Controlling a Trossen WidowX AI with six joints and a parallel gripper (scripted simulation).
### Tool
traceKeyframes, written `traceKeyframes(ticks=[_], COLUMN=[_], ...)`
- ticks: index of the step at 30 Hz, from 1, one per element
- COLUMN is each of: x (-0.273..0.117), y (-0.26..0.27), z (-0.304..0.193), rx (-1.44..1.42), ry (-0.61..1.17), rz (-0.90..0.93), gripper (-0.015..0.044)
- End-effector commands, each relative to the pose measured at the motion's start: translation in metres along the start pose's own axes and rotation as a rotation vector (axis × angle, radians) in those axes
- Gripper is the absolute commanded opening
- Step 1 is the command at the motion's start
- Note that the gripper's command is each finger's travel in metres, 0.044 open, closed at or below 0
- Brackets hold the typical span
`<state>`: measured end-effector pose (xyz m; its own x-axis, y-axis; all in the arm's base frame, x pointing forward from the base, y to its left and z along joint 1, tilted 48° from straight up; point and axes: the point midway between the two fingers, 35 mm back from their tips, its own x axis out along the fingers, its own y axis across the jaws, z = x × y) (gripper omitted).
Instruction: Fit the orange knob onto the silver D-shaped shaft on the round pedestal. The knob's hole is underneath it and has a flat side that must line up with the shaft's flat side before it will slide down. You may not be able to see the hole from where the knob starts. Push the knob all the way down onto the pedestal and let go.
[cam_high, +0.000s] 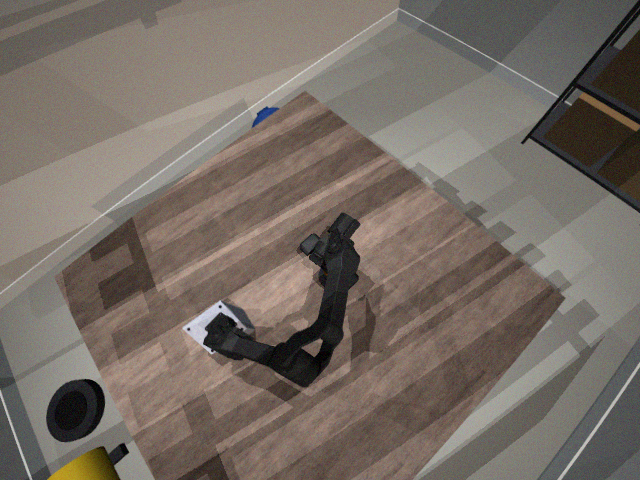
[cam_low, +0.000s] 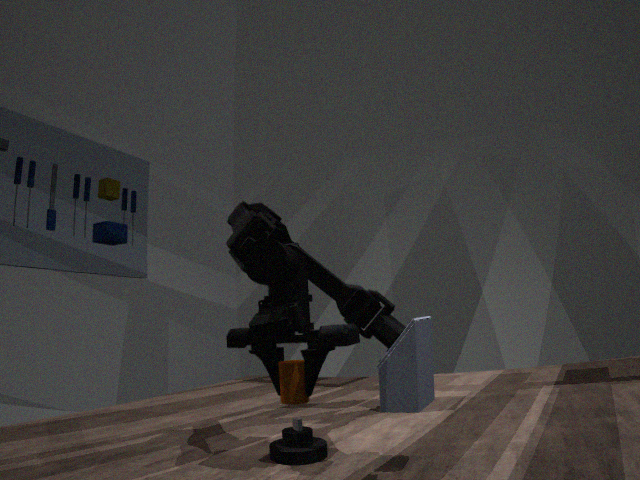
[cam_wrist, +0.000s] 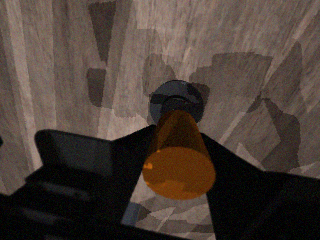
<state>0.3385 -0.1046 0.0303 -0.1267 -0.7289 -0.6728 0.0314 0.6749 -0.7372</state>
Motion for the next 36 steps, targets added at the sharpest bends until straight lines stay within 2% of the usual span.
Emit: traceKeyframes(ticks=[1,36], x=[-0.0002,-0.0002], y=[-0.0003,-0.0001], z=[0.0003,0.0016], rx=[-0.100,-1.170], ry=[-0.002,-0.001], rz=[-0.002,-0.003], gripper=[0.0000,0.0000])
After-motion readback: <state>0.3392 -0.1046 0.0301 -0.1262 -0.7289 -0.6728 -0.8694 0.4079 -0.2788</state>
